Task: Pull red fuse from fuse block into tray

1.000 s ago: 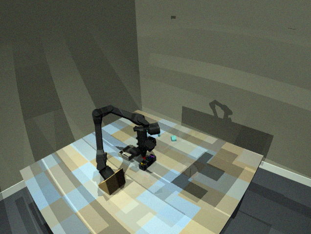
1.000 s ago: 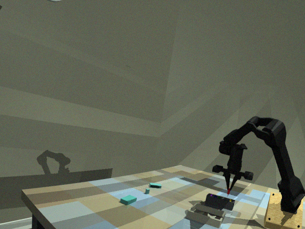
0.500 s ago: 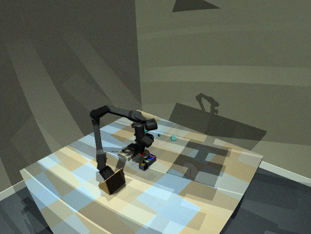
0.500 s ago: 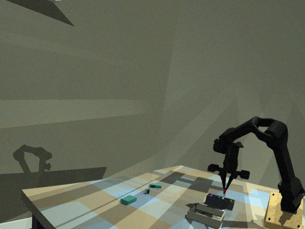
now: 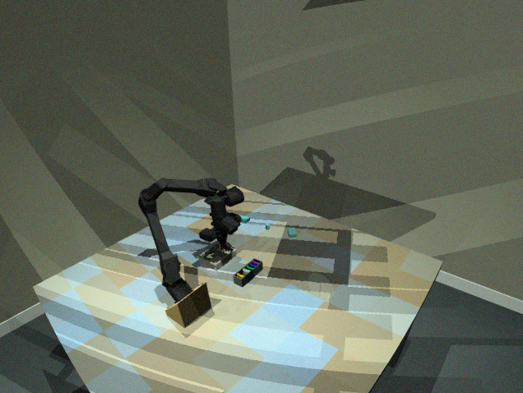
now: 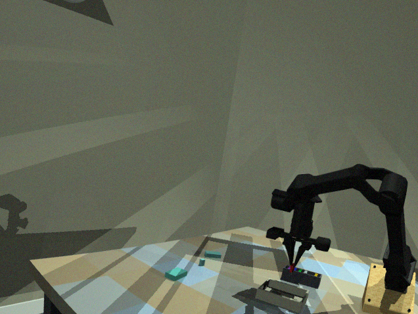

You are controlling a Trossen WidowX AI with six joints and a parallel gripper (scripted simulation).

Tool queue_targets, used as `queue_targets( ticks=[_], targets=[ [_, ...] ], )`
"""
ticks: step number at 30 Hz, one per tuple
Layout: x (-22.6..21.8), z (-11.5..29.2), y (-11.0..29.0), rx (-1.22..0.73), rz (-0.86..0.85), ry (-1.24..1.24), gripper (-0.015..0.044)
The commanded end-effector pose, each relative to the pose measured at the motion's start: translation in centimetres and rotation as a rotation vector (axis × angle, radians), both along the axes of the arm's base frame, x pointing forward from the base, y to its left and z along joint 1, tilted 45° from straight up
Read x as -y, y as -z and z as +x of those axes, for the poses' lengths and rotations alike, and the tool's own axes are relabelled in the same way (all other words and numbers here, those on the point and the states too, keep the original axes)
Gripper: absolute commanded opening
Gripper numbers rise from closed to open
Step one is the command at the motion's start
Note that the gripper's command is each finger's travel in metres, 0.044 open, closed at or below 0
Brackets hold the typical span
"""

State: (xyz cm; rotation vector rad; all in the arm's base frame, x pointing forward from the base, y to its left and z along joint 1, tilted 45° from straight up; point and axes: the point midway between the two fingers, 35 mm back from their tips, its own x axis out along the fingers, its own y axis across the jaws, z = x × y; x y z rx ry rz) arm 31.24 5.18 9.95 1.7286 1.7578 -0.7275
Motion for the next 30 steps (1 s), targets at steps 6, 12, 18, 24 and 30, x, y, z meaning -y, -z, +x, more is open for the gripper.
queue_targets(
  ticks=[6, 12, 18, 24, 30],
  targets=[
    [-3.0, -0.1, -3.4, 0.012, 0.019, 0.001, 0.0],
    [-3.1, -0.1, -3.3, 0.012, 0.019, 0.001, 0.0],
    [-3.7, 0.0, -2.6, 0.012, 0.019, 0.001, 0.0],
    [-4.4, 0.0, -1.9, 0.013, 0.019, 0.001, 0.0],
    [-5.1, 0.0, -1.3, 0.013, 0.02, 0.001, 0.0]
  ],
)
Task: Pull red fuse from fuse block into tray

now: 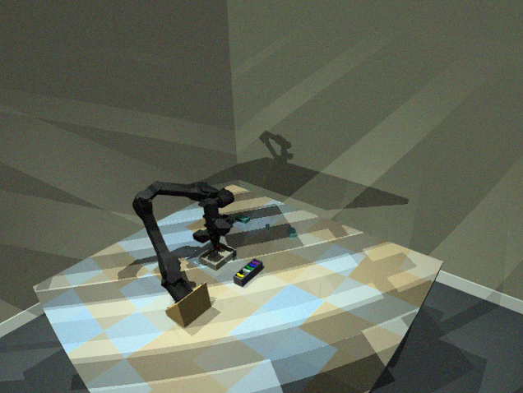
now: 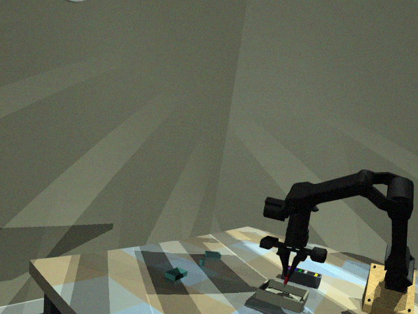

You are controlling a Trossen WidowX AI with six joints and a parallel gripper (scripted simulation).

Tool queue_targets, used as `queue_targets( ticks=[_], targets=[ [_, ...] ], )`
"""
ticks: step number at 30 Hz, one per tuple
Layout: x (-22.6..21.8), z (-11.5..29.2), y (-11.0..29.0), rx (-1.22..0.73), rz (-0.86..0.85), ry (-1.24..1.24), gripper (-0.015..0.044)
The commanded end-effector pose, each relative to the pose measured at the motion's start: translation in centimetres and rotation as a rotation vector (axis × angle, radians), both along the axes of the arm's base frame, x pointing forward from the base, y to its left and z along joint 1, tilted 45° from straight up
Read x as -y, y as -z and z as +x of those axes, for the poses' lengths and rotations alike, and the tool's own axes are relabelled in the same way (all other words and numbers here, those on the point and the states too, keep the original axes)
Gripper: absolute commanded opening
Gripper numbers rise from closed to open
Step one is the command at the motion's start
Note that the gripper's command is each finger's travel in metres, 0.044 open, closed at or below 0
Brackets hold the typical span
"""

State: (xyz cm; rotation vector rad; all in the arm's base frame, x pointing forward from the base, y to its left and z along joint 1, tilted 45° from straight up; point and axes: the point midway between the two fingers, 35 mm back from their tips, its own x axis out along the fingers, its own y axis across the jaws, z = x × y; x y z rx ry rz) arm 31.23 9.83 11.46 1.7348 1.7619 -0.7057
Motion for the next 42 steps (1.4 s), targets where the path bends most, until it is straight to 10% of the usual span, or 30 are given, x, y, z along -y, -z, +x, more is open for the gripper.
queue_targets(
  ticks=[1, 8, 21, 42],
  targets=[
    [-0.6, 0.0, 0.3, 0.002, 0.007, 0.004, 0.0],
    [-1.2, -0.1, 0.9, 0.002, 0.008, 0.004, 0.0],
    [-0.7, 0.0, 0.6, 0.001, 0.001, 0.0, 0.033],
    [1.5, -0.1, -1.6, -0.006, 0.004, 0.005, 0.033]
  ],
)
